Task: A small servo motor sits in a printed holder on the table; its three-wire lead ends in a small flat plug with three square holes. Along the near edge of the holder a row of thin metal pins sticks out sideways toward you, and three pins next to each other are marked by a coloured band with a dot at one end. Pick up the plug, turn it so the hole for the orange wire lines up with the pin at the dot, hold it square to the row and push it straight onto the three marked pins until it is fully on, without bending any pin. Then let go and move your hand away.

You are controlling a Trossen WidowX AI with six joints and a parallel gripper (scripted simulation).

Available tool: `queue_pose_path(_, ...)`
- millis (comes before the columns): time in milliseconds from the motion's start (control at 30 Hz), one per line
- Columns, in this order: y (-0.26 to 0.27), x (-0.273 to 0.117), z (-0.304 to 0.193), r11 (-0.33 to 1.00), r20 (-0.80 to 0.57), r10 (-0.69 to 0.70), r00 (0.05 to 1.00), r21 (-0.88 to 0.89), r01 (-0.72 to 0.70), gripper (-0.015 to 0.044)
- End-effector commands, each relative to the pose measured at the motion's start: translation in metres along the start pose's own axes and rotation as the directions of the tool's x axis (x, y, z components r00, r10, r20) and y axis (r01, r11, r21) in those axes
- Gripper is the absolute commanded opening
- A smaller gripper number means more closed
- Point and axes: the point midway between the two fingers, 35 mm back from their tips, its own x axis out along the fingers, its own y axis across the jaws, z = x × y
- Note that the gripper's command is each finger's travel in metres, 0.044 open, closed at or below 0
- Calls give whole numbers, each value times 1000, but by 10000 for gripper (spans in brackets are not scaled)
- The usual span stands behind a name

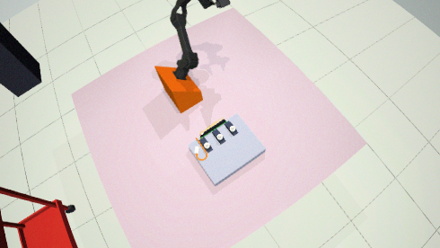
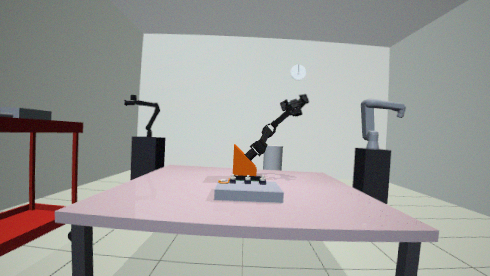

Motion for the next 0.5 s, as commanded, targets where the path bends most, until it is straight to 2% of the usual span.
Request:
queue_pose_path(0,0,0,0,1000,0,0,1000,1,0,374)
queue_pose_path(333,-7,17,10,994,13,-10,1000,108,8,115)
queue_pose_path(467,-10,28,18,986,31,-9,999,168,4,115)
